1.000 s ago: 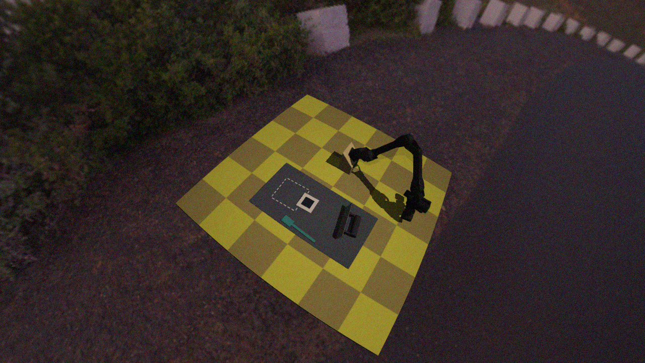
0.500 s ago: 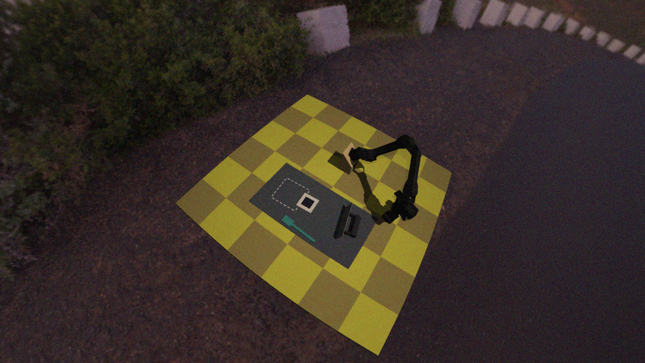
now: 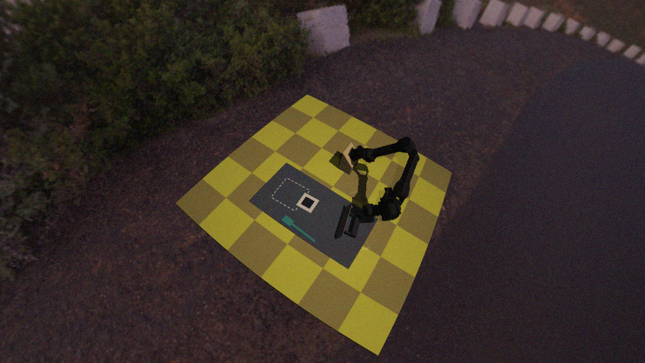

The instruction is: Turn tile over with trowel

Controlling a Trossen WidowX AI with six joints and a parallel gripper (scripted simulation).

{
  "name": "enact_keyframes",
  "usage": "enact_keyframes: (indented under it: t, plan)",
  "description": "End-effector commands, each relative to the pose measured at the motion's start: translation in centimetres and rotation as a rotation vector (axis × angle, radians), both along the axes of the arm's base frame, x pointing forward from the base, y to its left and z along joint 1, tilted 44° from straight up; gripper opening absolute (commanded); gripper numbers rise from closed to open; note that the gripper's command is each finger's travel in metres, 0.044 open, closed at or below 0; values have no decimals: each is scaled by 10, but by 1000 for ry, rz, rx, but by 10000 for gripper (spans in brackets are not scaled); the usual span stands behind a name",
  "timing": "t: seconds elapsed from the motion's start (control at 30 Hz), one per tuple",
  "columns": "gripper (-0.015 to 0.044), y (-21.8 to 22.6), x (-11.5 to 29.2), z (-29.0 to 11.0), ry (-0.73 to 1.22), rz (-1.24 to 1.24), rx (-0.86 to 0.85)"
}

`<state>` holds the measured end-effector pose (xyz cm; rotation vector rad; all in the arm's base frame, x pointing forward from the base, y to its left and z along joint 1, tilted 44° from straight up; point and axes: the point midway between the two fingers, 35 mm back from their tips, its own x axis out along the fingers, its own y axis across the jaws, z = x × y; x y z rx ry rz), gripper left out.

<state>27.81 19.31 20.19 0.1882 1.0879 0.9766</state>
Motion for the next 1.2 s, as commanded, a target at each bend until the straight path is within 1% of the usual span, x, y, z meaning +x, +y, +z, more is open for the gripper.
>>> enact_keyframes:
  t: [0.0, 0.37, 0.57, 1.17]
  plan:
    - [100, -22, 7, -10, 88, -85, -12]
    - [100, -89, 17, -29, 325, -344, -20]
    - [100, -90, 17, -30, 328, -347, -20]
    - [100, -100, 23, -57, 328, -346, -19]
